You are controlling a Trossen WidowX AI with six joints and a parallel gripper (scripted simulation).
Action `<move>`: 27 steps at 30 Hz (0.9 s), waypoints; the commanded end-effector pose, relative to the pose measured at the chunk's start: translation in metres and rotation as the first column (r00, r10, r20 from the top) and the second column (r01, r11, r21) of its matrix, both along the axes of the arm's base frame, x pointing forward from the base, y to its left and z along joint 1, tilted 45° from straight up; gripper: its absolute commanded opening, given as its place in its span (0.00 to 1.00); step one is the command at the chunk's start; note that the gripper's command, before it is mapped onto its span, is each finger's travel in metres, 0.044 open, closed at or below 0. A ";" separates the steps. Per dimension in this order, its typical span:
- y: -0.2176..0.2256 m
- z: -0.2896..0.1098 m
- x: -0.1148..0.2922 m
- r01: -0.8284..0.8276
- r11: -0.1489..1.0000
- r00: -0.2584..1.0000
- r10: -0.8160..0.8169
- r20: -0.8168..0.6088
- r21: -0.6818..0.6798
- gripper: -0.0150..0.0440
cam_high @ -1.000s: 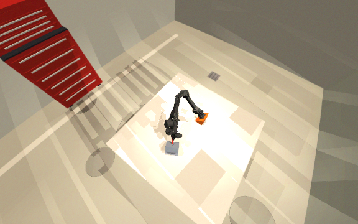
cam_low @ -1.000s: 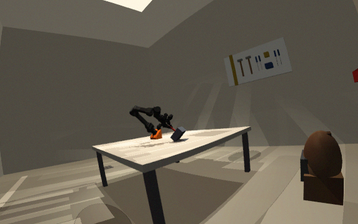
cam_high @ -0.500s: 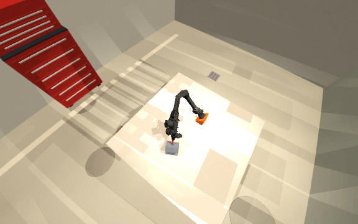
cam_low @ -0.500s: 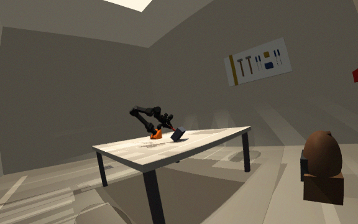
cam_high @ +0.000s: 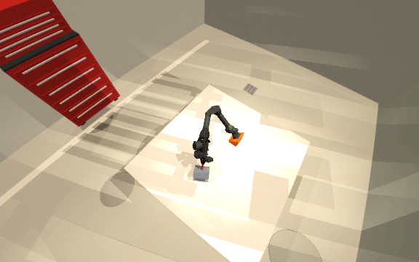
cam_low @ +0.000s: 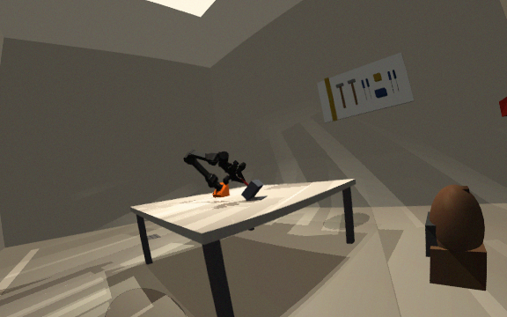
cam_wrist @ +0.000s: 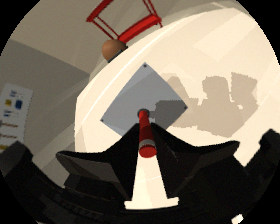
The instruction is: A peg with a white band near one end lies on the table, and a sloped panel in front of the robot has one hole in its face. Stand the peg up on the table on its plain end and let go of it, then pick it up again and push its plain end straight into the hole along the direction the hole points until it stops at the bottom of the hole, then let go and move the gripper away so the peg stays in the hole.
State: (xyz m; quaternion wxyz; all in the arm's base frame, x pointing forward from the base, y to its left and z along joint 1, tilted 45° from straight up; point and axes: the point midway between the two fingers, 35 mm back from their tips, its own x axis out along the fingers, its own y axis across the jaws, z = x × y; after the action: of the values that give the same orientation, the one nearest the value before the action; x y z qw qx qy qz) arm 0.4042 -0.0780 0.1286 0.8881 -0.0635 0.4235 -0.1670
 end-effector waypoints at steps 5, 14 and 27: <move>-0.001 -0.005 0.003 0.000 1.000 1.000 0.000 -0.004 0.000 0.25; -0.002 -0.009 0.007 0.000 1.000 1.000 0.000 -0.004 0.000 0.25; -0.006 -0.015 0.012 0.000 1.000 1.000 0.000 -0.004 0.000 0.25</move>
State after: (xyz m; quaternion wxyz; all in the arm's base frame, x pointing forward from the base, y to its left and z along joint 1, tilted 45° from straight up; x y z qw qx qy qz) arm 0.4130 -0.0837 0.1163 0.8871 -0.0626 0.4243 -0.1707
